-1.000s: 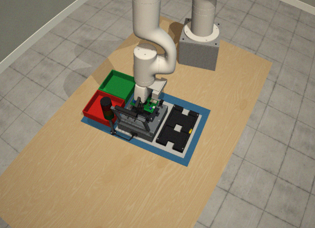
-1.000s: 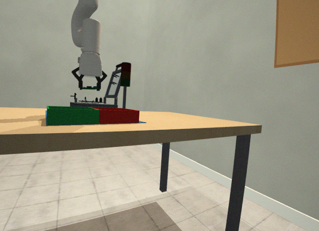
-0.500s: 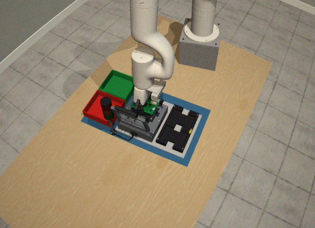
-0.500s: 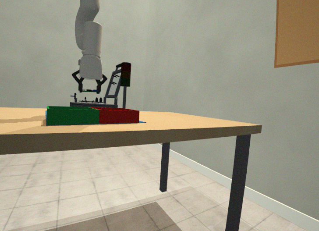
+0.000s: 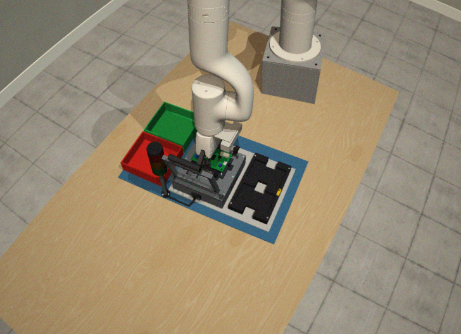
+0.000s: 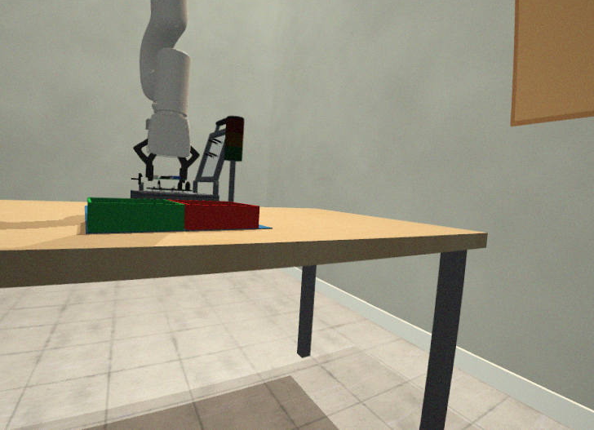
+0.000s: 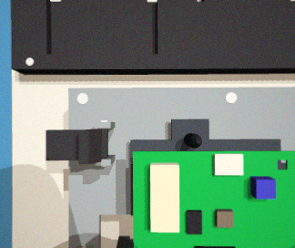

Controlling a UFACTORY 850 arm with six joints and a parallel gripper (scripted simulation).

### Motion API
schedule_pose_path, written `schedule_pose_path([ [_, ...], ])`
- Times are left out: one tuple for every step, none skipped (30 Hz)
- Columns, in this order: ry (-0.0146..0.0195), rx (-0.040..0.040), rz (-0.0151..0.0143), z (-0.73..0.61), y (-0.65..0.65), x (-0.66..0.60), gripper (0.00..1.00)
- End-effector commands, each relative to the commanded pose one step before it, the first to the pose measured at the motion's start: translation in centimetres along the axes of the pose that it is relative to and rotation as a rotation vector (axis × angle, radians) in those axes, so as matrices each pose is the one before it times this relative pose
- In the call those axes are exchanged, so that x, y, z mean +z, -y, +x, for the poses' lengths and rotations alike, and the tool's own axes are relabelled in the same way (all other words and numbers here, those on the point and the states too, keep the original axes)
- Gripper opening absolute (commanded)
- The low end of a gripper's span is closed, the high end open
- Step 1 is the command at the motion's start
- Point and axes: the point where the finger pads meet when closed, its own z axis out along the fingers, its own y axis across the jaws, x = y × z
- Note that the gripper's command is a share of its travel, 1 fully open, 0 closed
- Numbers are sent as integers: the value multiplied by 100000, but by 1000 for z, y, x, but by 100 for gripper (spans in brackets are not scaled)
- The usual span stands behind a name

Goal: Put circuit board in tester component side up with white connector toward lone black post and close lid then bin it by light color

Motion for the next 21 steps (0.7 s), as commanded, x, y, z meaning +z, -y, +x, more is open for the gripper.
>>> schedule_pose_path([
  [139, 19, -230, -24, -115, 580, 79],
  [0, 0, 0, 0, 0, 65, 79],
  [0, 0, 0, 0, 0, 0, 79],
  [0, 0, 0, 0, 0, 0, 79],
  [0, 0, 0, 0, 0, 55, 79],
  [0, 0, 0, 0, 0, 46, 79],
  [0, 0, 0, 0, 0, 36, 79],
  [0, 0, 0, 0, 0, 27, 79],
  [0, 0, 0, 0, 0, 19, 79],
  [0, 0, 0, 0, 0, 12, 79],
  [0, 0, 0, 0, 0, 7, 79],
  [0, 0, 0, 0, 0, 3, 79],
  [0, 0, 0, 0, 0, 0, 79],
  [0, 0, 0, 0, 0, 0, 79],
  [0, 0, 0, 0, 0, 0, 79],
  [0, 0, 0, 0, 0, 0, 79],
  [0, 0, 0, 0, 0, 0, 79],
  [0, 0, 0, 0, 0, 0, 79],
  [0, 0, 0, 0, 0, 0, 79],
  [0, 0, 0, 0, 0, 0, 79],
  [0, 0, 0, 0, 0, 0, 79],
])
